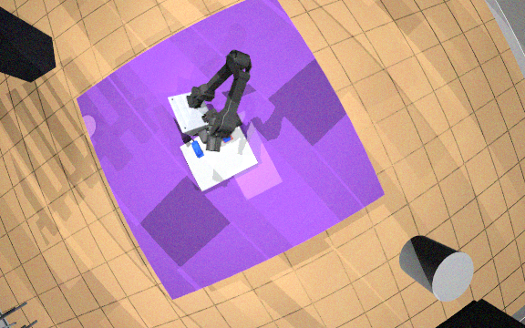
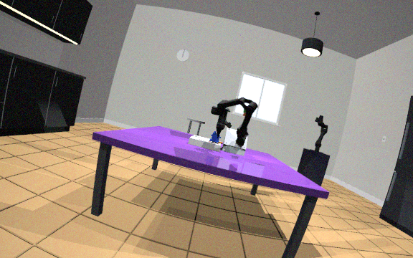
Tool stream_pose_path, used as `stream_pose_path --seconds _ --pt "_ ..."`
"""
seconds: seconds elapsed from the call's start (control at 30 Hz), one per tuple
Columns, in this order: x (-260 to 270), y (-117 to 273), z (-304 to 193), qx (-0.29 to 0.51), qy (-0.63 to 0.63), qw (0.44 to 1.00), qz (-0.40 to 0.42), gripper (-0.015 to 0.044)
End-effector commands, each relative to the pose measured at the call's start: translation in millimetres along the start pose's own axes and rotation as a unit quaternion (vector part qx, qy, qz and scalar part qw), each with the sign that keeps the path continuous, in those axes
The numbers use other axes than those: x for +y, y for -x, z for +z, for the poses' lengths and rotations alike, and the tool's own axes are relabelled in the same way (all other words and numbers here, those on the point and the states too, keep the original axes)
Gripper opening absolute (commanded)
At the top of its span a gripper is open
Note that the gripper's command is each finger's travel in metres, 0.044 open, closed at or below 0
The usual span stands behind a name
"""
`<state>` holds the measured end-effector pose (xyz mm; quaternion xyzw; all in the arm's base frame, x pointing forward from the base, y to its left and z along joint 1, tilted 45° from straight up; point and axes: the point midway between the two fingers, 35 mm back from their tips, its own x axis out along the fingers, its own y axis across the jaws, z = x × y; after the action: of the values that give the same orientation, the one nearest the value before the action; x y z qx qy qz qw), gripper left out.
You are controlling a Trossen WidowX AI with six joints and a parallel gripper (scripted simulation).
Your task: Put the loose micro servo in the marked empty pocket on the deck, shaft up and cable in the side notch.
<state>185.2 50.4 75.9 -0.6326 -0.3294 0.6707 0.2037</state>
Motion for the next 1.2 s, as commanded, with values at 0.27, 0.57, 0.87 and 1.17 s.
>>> stream_pose_path --seconds 0.27,0.57,0.87,1.17 --pt "-0.3 -9.5 -0.5 0.002 -0.002 1.000 -0.001 0.0000" --pt "-0.4 -18.6 -0.5 0.002 -0.002 1.000 -0.001 0.0000" --pt "-0.6 -27.6 -0.6 0.002 -0.001 1.000 -0.002 0.0000" --pt "-0.7 -36.6 -0.6 0.002 -0.001 1.000 -0.002 0.0000"
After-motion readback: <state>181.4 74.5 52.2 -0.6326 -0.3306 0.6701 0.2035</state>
